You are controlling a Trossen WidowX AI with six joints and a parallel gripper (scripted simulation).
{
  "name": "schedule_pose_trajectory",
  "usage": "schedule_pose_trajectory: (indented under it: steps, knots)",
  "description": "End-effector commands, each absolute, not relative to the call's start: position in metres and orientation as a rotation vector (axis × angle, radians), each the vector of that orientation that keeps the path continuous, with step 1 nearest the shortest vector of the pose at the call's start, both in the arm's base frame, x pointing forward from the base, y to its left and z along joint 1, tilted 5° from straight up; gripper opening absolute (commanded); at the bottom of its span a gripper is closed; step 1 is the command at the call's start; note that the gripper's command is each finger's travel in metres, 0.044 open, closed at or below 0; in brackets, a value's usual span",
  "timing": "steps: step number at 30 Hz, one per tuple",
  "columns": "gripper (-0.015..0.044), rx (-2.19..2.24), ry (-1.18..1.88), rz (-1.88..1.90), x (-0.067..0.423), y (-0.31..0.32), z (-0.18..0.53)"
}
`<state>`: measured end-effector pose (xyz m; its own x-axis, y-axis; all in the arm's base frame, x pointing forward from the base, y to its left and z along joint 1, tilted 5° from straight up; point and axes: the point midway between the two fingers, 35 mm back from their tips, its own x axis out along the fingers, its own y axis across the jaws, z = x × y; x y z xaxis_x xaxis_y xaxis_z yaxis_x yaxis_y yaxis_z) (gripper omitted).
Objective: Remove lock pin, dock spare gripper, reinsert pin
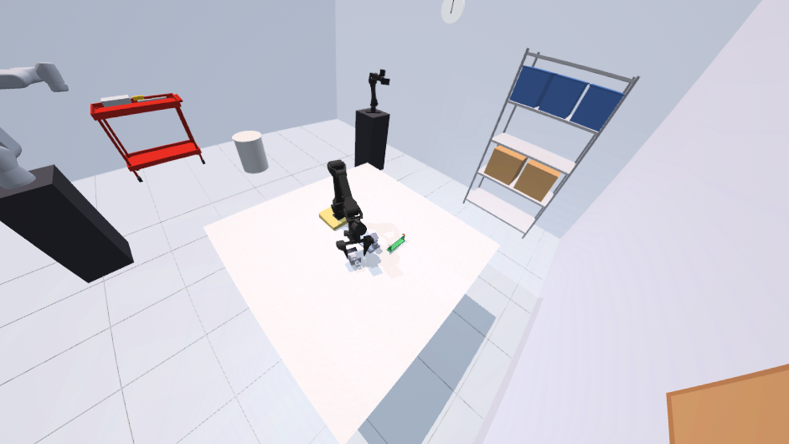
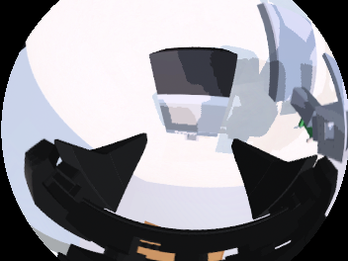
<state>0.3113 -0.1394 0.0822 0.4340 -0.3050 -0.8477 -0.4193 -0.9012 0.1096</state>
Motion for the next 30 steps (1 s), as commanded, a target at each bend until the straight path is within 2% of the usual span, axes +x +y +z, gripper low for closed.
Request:
schedule_pose_trajectory:
  steps: [1, 30]
  knots:
    - [0.044, -2.553, 0.649, 1.492, 0.31, -0.14, 0.072]
    - [0.044, -2.551, 0.652, 1.492, 0.312, -0.141, 0.034]
